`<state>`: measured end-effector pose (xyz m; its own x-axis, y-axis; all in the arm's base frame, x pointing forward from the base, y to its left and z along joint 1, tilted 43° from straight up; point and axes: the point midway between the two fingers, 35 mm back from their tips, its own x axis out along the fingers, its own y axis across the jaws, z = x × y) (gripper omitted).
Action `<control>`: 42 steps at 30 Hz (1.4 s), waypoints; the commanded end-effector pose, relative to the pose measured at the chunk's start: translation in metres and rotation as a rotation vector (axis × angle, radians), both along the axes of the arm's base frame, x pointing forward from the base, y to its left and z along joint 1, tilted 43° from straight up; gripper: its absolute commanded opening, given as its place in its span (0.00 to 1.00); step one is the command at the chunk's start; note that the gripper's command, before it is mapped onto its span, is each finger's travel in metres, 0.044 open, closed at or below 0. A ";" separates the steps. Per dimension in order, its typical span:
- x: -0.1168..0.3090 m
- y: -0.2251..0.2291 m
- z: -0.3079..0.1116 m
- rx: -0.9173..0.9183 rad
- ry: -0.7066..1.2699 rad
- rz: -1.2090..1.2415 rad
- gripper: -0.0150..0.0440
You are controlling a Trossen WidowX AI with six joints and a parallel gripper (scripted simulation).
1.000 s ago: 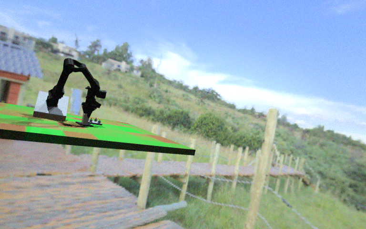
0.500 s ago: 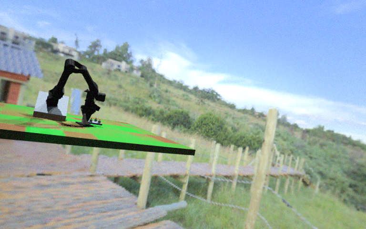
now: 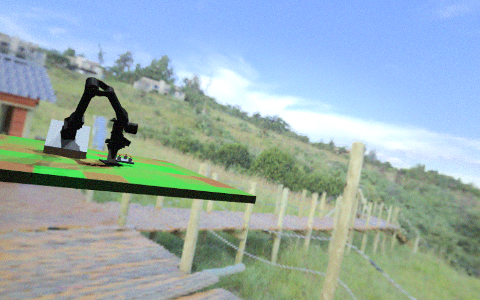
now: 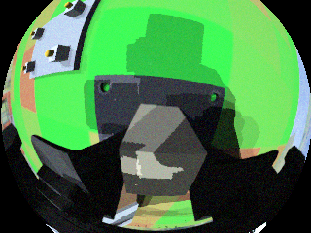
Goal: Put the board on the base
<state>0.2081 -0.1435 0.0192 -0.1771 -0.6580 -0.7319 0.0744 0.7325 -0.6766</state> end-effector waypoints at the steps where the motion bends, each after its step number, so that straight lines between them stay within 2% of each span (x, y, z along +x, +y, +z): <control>1: 0.000 0.000 0.000 -0.002 0.003 0.003 0.47; 4: 0.000 0.000 0.000 -0.002 0.003 0.003 0.43; 8: 0.001 0.002 0.002 -0.001 0.003 0.003 0.25; 42: 0.016 0.057 0.062 0.002 0.003 0.003 0.25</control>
<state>0.2226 -0.0912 0.0746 -0.1826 -0.6584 -0.7302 0.0619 0.7335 -0.6769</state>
